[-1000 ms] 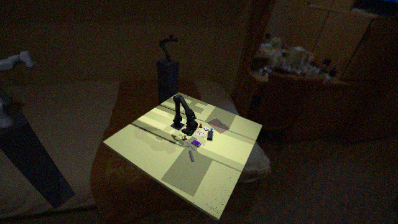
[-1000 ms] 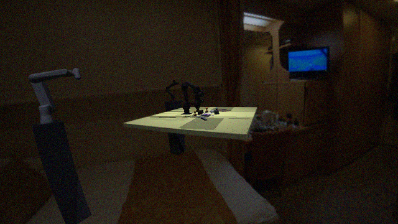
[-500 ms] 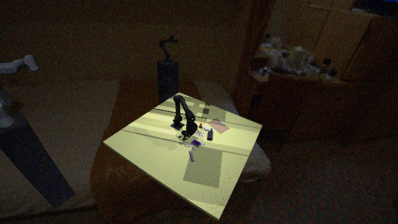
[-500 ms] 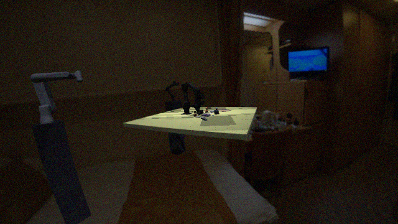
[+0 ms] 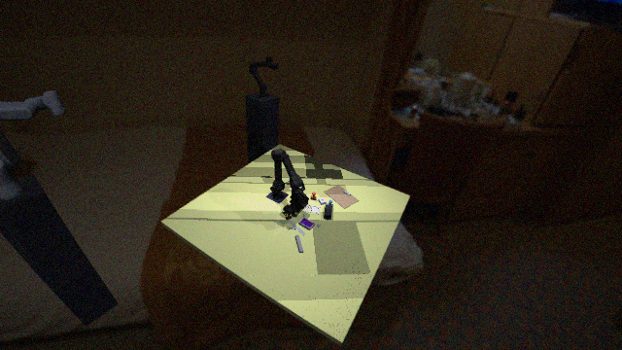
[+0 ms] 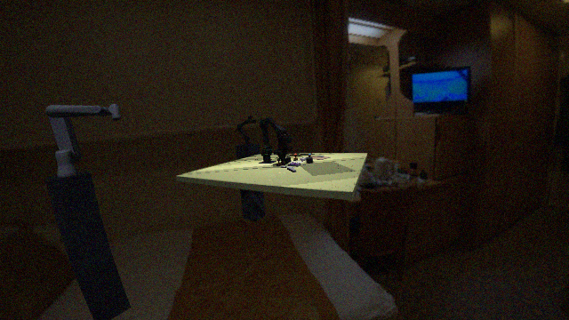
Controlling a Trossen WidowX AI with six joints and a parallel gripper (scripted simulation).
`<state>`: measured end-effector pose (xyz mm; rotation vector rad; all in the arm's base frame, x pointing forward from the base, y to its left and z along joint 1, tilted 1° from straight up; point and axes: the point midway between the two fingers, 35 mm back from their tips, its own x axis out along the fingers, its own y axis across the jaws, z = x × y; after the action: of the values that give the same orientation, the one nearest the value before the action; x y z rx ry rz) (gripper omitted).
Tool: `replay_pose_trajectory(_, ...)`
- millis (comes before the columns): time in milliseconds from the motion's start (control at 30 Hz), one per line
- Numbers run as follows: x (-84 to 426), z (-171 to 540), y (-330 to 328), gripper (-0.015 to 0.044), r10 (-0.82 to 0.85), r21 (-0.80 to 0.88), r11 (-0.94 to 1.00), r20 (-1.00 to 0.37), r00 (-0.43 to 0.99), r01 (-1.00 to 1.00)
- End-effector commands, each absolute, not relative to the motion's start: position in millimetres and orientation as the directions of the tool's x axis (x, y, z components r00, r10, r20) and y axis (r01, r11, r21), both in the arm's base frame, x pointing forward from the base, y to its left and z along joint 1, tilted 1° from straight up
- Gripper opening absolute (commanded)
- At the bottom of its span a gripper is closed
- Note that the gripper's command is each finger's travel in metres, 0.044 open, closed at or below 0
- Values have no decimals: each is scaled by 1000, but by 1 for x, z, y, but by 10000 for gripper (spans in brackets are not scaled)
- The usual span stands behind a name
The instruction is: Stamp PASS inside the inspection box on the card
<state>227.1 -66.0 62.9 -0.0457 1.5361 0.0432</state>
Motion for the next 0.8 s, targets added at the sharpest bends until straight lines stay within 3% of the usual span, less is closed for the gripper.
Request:
replay_pose_trajectory(0, 227, 63, -66, 184, -1, -3, 998, -999, 35, -57)
replay_pose_trajectory(133, 227, 63, -66, 267, -1, -3, 998, -999, 35, -57)
replay_pose_trajectory(533, 225, 178, -67, 267, 0, -2, 998, -999, 32, -59)
replay_pose_trajectory(767, 224, 180, -66, 267, 0, -2, 998, -999, 32, -59)
